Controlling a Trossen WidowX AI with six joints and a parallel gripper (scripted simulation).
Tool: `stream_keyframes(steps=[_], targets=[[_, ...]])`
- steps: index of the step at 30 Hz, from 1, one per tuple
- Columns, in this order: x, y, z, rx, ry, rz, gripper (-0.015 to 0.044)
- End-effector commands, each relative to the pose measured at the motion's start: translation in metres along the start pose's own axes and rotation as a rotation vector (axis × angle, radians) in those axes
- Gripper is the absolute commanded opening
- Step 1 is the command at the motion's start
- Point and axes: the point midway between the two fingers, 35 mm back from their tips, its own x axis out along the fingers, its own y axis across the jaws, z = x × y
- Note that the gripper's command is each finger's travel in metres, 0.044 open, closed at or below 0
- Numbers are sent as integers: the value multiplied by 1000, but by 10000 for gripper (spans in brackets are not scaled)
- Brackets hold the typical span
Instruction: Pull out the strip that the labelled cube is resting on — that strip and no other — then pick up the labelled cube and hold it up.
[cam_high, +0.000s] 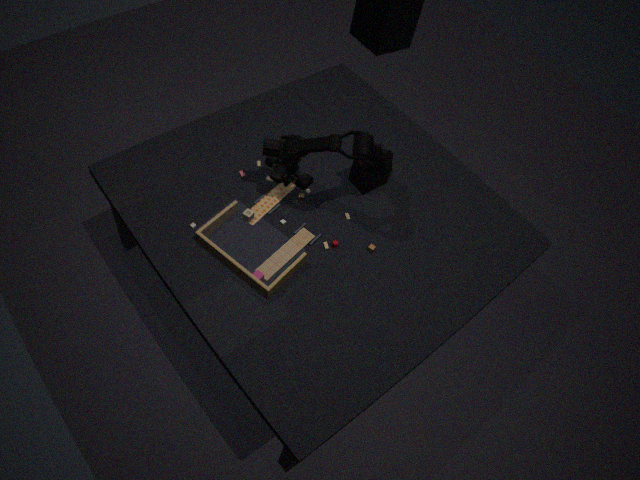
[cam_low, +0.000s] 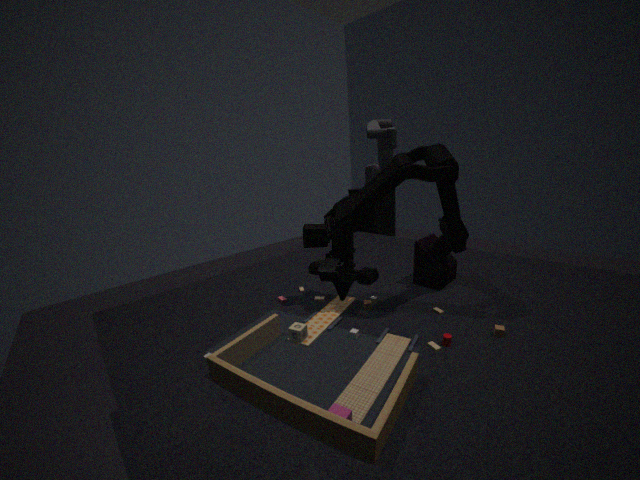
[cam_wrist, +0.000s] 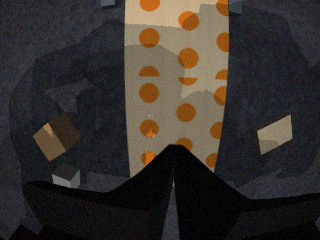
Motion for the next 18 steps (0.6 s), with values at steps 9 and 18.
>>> stream_keyframes(steps=[9,18], targets=[[6,4,-29,7,28,10,0],[5,4,-43,8,29,10,0]])
